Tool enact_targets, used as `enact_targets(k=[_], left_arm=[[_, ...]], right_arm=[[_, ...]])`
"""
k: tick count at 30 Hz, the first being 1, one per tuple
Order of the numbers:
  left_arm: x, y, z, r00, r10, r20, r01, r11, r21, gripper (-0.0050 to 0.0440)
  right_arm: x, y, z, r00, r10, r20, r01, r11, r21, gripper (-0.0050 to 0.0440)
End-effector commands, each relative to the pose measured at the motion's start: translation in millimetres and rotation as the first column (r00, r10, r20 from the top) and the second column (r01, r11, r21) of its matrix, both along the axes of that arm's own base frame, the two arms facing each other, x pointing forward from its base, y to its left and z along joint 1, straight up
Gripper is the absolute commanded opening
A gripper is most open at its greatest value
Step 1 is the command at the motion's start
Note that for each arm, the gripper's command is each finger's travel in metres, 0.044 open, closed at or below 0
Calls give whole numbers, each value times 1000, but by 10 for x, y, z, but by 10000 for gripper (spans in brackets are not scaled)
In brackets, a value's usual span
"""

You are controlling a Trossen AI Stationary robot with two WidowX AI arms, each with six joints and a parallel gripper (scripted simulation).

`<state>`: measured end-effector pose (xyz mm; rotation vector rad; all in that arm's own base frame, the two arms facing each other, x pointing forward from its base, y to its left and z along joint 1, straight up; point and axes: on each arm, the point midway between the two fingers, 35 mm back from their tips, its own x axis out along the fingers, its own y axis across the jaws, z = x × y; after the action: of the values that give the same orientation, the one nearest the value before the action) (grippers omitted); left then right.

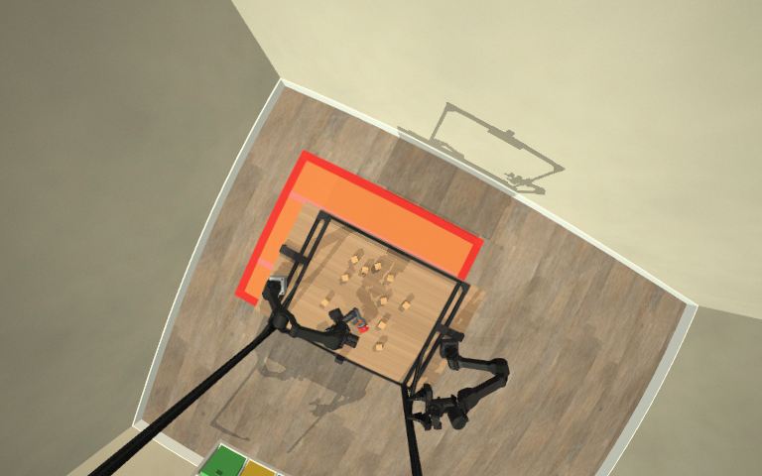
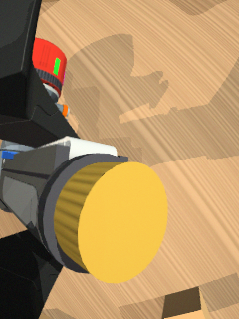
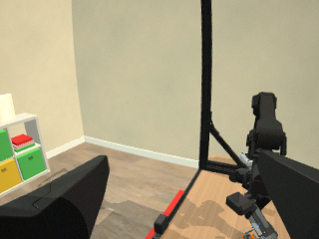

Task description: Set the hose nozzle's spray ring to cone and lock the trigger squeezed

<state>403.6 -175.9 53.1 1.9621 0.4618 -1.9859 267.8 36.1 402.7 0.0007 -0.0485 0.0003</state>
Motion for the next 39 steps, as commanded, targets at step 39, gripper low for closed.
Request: enact_targets(k=[39], left_arm=[[20,-7,48,698,-716,13,716,698,-6,0]], right_arm=[[1,1,2,1000,0,1,0,1000,-1,400]])
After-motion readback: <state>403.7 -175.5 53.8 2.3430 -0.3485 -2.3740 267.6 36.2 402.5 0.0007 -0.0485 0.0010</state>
